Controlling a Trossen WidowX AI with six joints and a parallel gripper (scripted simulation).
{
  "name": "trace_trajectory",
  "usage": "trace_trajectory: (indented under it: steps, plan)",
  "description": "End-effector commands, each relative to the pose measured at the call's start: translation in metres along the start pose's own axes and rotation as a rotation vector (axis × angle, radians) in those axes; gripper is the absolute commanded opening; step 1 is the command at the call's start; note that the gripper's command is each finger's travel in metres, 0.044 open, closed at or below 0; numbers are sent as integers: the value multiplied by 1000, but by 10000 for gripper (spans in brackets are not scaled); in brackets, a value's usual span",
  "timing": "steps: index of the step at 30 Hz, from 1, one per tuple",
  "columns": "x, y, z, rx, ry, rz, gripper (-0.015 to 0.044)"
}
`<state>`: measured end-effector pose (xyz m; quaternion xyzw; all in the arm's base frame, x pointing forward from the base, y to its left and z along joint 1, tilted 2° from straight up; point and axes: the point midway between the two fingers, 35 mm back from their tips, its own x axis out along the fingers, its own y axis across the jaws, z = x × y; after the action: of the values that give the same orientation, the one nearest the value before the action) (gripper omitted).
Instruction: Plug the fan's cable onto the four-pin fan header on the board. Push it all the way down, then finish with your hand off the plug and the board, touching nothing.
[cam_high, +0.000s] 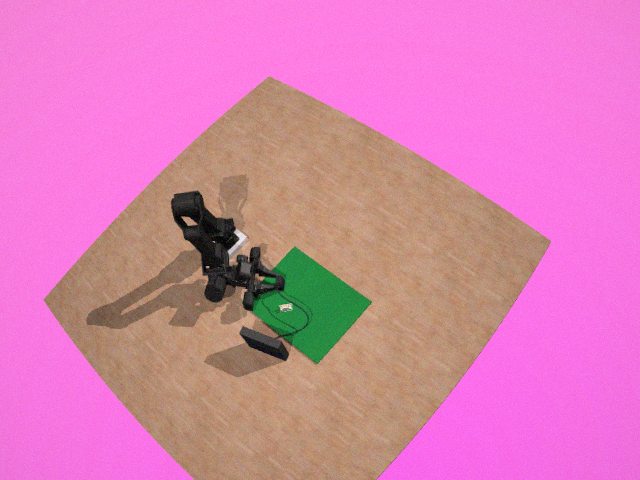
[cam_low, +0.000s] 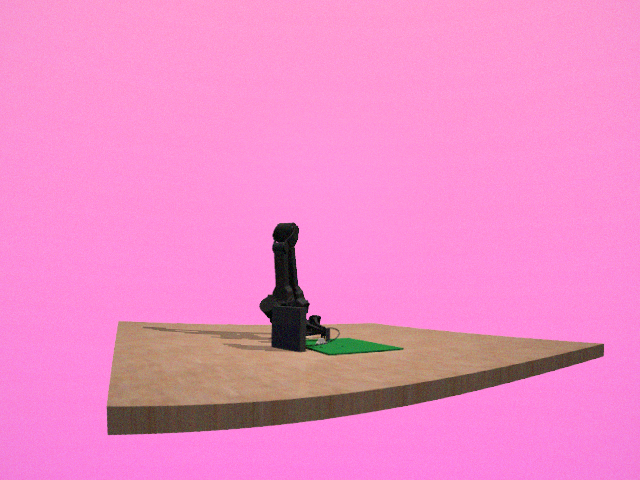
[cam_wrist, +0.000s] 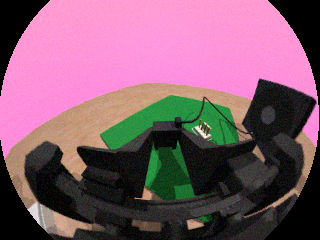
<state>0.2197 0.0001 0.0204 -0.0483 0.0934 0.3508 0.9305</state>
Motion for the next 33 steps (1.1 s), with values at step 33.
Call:
trace_trajectory:
  steps: [33]
  plan:
    - [0, 0, 0, 0, 0, 0, 205]
